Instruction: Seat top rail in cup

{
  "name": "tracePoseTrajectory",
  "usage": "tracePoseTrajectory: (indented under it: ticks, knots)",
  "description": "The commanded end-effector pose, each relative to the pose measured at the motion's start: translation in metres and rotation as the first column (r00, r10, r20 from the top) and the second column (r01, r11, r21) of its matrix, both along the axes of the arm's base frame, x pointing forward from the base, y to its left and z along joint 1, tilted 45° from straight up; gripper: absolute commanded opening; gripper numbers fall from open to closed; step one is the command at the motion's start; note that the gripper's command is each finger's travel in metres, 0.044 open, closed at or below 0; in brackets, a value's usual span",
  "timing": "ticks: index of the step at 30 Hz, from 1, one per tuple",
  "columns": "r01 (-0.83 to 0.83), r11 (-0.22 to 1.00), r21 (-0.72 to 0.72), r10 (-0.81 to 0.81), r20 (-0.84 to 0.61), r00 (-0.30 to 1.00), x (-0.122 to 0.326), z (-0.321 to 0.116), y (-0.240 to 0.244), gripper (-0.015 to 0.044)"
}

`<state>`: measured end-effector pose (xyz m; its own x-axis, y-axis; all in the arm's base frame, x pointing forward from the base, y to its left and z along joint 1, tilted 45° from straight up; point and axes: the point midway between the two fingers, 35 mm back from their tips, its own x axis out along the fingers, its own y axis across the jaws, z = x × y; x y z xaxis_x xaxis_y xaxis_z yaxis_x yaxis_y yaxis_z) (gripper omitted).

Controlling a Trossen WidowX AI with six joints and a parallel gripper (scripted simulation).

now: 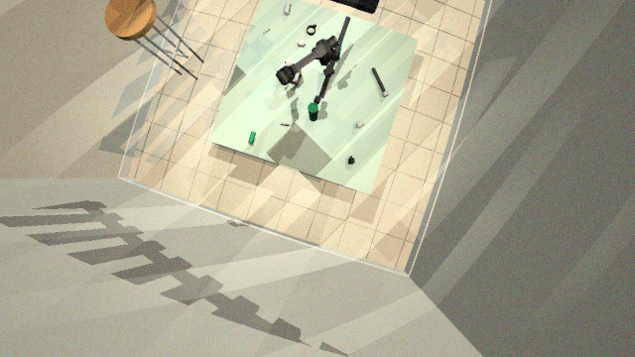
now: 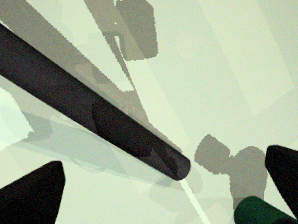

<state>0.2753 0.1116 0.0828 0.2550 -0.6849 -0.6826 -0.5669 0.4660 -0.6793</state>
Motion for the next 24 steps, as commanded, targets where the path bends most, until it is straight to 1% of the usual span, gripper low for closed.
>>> tracePoseTrajectory:
  ticks: [1, 3, 4, 6, 19, 24]
  knots:
    - [-0.253, 0.967, -0.016, 0.212, -0.496, 0.842, 0.006, -0.036, -0.018, 0.044]
    - [-0.332, 0.943, 0.033, 0.276, -0.637, 0.72, 0.007, -0.048, -0.025, 0.044]
    - [-0.36, 0.931, 0.06, 0.301, -0.685, 0.663, 0.007, -0.053, -0.028, 0.044]
    - [-0.381, 0.921, 0.085, 0.321, -0.72, 0.615, 0.007, -0.057, -0.03, 0.044]
    - [-0.381, 0.921, 0.085, 0.321, -0.72, 0.615, 0.007, -0.057, -0.03, 0.044]
    - [-0.381, 0.921, 0.084, 0.321, -0.72, 0.615, 0.006, -0.076, -0.048, 0.044]
